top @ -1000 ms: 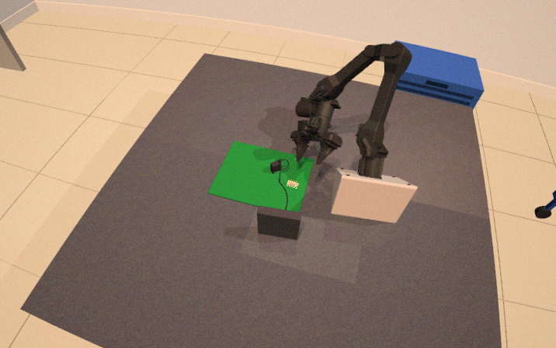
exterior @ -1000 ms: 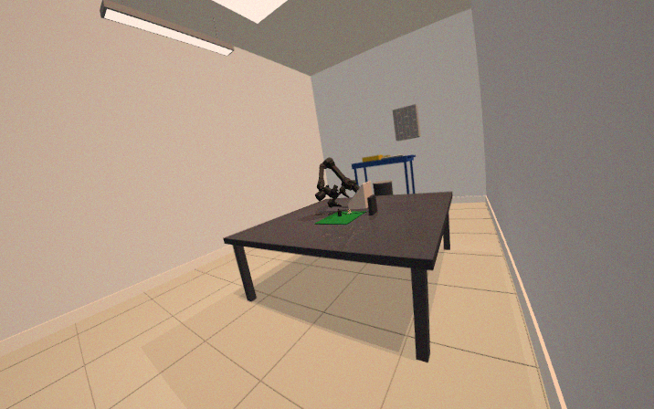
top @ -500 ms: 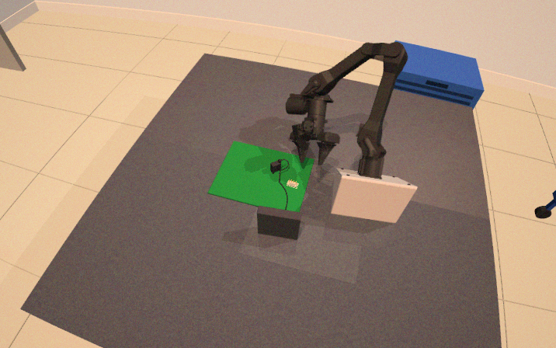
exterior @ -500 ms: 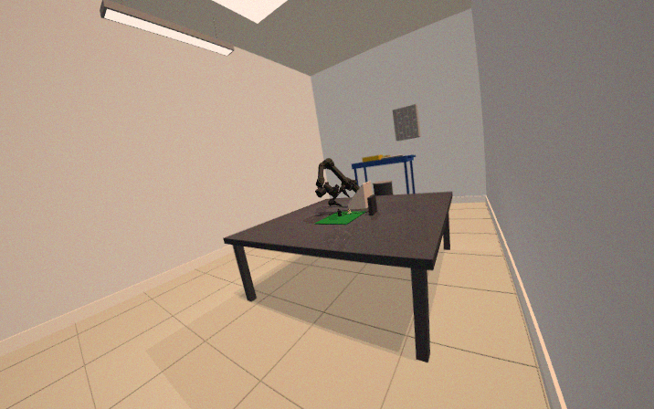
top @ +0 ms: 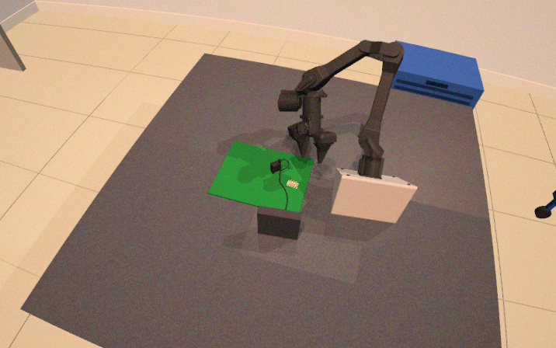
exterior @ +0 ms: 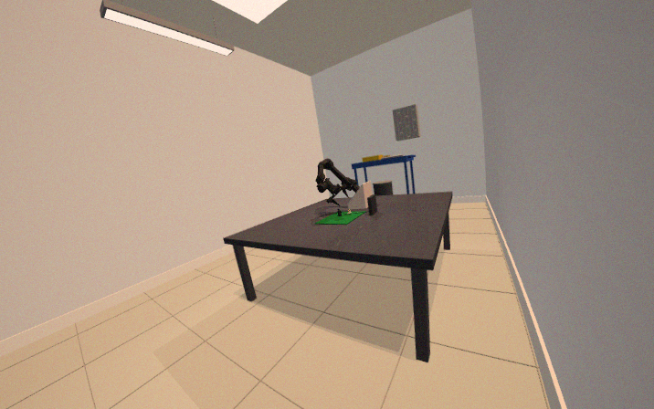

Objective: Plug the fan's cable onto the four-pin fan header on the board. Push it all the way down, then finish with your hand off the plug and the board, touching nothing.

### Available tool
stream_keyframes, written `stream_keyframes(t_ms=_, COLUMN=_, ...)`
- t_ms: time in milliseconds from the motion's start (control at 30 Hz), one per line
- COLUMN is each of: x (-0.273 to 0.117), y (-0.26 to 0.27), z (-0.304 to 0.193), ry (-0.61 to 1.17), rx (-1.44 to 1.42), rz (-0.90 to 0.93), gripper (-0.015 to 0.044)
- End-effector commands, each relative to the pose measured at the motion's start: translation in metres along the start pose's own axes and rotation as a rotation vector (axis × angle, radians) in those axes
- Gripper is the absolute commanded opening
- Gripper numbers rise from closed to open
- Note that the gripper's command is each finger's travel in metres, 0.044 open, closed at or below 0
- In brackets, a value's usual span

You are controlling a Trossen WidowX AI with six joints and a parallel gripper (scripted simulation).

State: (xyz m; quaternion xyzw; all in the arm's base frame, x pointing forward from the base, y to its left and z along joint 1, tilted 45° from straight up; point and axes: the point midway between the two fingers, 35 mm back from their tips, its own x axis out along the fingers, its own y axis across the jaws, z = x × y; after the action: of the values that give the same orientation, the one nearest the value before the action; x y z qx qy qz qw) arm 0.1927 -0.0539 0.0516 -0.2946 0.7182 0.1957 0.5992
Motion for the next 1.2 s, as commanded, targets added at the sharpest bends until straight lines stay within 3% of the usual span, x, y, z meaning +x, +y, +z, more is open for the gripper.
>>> stream_keyframes(t_ms=0, x=-0.006, y=-0.003, z=0.001, ry=0.055, rx=0.026, rz=-0.056, gripper=0.0440)
stream_keyframes(t_ms=967, x=-0.060, y=-0.015, z=0.026, ry=0.214, rx=0.160, rz=-0.565, gripper=0.0440)
stream_keyframes(t_ms=1167, x=-0.055, y=-0.013, z=0.024, ry=0.217, rx=0.150, rz=-0.535, gripper=0.0440)
